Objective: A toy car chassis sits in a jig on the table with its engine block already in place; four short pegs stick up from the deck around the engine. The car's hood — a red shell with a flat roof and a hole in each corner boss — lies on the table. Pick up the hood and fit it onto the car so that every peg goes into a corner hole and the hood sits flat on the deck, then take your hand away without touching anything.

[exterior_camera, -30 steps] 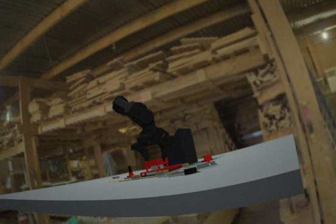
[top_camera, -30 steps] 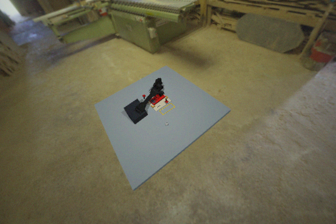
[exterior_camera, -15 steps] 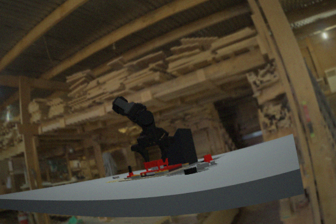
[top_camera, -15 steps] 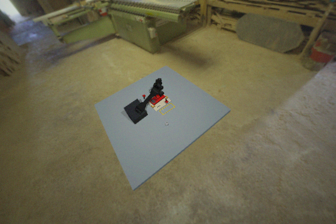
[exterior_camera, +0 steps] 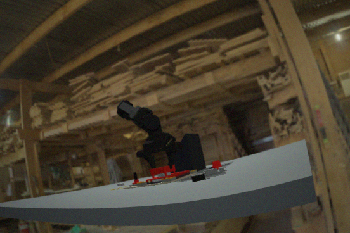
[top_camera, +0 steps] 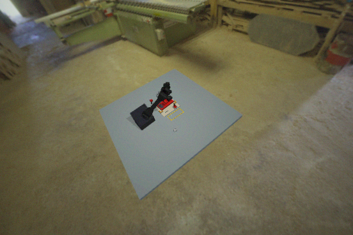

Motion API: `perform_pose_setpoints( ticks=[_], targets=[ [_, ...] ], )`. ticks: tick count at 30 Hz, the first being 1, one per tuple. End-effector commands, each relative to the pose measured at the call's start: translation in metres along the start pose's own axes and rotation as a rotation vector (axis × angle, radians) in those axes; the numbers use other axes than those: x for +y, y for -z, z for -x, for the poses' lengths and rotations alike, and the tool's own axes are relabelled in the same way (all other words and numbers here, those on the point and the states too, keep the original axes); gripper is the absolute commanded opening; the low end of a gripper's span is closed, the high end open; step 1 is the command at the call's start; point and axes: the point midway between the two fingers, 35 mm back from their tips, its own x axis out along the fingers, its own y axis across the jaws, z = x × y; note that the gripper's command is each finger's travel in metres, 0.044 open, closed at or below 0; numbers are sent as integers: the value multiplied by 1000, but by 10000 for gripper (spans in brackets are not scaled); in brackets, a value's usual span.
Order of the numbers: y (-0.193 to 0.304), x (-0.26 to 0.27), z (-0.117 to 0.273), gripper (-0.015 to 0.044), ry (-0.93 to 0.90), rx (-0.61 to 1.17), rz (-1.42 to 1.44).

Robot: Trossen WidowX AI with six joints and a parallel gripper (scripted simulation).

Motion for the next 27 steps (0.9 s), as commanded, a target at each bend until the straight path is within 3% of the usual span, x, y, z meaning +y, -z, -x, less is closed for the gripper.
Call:
perform_pose_setpoints(
  ticks=[1, 27],
  targets=[
    [0, 0, 1, 0, 1, 2, -2],
    [1, -1, 4, 0, 0, -3, 0]
  ],
)
